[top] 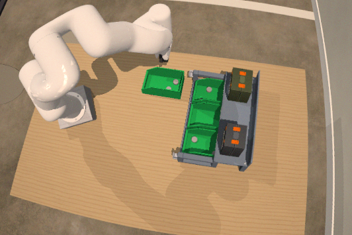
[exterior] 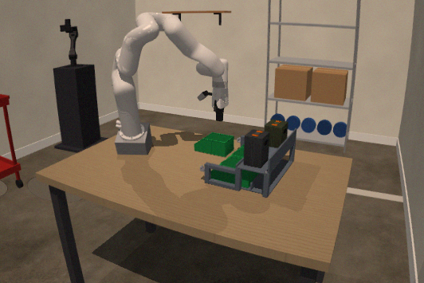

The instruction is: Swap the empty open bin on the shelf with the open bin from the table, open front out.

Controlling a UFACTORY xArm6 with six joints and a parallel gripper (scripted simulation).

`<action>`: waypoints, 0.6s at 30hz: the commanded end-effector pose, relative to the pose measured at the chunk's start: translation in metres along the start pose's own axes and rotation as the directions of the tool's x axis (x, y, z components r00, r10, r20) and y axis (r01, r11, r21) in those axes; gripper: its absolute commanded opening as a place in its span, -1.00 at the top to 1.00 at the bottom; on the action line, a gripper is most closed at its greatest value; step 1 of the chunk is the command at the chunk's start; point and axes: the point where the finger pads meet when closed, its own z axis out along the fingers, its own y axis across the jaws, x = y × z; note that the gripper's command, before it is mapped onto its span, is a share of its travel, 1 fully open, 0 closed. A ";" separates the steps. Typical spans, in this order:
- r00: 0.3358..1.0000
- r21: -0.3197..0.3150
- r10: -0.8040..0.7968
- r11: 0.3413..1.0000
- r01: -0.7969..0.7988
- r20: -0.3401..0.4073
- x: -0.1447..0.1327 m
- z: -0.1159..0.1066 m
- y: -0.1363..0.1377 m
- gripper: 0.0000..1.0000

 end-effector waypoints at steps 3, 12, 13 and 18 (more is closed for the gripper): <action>1.000 -0.003 0.001 1.000 -0.001 0.003 -0.001 -0.002 0.001 1.00; 1.000 -0.004 0.023 1.000 -0.023 0.002 -0.004 -0.001 -0.001 1.00; 0.999 -0.004 0.050 0.999 -0.050 0.002 -0.007 -0.001 -0.003 1.00; 0.955 -0.008 0.295 0.955 -0.295 -0.004 -0.033 0.003 -0.027 1.00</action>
